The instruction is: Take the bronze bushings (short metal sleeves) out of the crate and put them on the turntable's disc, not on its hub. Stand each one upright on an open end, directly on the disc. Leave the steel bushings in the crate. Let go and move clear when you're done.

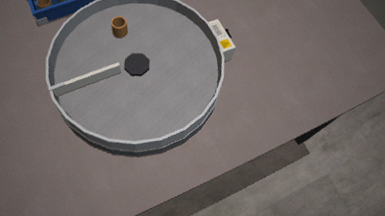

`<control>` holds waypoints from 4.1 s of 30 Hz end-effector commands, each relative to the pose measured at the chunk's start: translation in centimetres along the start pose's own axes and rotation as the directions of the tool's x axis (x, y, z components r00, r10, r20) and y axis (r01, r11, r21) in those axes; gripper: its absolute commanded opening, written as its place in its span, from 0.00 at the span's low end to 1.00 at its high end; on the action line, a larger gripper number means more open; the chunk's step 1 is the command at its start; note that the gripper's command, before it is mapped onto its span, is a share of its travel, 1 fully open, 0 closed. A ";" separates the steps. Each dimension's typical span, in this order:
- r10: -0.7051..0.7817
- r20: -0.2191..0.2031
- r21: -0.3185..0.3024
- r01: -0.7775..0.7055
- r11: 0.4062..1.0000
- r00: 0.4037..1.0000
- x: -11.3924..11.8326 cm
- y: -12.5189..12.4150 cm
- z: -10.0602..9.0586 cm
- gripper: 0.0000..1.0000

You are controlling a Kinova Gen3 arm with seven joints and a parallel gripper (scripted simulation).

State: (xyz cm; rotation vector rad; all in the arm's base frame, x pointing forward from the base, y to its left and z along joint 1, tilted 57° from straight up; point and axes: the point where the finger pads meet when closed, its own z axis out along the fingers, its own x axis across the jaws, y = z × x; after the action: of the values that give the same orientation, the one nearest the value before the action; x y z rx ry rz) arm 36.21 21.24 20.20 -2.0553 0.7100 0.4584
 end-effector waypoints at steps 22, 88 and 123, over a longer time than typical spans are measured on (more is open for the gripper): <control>0.008 0.006 0.002 -0.008 1.000 1.000 -0.2 -0.1 1.8 0.36; 0.006 0.004 0.002 -0.006 1.000 1.000 -0.1 0.1 6.5 0.36; 0.009 0.005 0.001 -0.009 1.000 1.000 0.0 0.2 6.9 0.36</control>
State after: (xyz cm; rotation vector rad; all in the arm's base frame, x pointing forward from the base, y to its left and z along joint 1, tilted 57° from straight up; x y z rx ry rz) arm 35.83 26.69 16.68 -2.0498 0.7169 0.4680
